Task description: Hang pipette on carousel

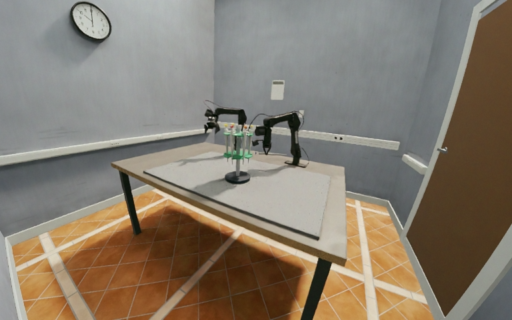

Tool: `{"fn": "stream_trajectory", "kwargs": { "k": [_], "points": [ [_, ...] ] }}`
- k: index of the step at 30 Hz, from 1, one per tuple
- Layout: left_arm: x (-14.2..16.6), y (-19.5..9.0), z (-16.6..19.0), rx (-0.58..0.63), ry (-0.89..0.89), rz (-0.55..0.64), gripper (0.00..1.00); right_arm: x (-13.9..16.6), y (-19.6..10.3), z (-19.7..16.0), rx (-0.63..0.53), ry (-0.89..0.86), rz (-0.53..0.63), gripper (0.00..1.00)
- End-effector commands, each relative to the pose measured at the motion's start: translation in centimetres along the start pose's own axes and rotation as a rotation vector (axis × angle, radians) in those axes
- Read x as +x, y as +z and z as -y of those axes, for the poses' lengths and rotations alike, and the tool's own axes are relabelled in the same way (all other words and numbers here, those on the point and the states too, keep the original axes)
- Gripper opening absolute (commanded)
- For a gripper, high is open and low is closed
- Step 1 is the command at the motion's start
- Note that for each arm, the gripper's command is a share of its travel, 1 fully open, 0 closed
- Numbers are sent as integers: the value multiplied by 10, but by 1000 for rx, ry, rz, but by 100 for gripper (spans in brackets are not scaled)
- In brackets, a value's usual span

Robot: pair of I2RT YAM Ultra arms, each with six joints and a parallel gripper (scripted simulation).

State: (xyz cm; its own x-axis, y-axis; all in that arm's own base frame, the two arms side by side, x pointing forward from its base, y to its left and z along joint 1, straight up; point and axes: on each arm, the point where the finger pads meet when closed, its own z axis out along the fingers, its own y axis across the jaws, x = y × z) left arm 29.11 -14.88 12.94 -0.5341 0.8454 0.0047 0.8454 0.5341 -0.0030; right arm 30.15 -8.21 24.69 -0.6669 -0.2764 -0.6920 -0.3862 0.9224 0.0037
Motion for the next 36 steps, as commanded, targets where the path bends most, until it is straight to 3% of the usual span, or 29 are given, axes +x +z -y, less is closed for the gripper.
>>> {"fn": "stream_trajectory", "kwargs": {
  "k": [1,5,10,21,36],
  "points": [
    [0,-15,1,-15,-181,31,12,-6,-3,4,7,-10,28,100],
    [0,-15,1,-13,-327,32,12,-6,-3,4,7,-10,28,100],
    [0,-15,1,-13,-332,32,12,-6,-3,4,7,-10,28,100],
    [0,-15,1,-7,-736,34,12,-6,-3,4,7,-10,28,100],
    [-22,-6,-24,-3,-744,7,12,-6,-3,4,7,-10,28,100]
  ]
}}
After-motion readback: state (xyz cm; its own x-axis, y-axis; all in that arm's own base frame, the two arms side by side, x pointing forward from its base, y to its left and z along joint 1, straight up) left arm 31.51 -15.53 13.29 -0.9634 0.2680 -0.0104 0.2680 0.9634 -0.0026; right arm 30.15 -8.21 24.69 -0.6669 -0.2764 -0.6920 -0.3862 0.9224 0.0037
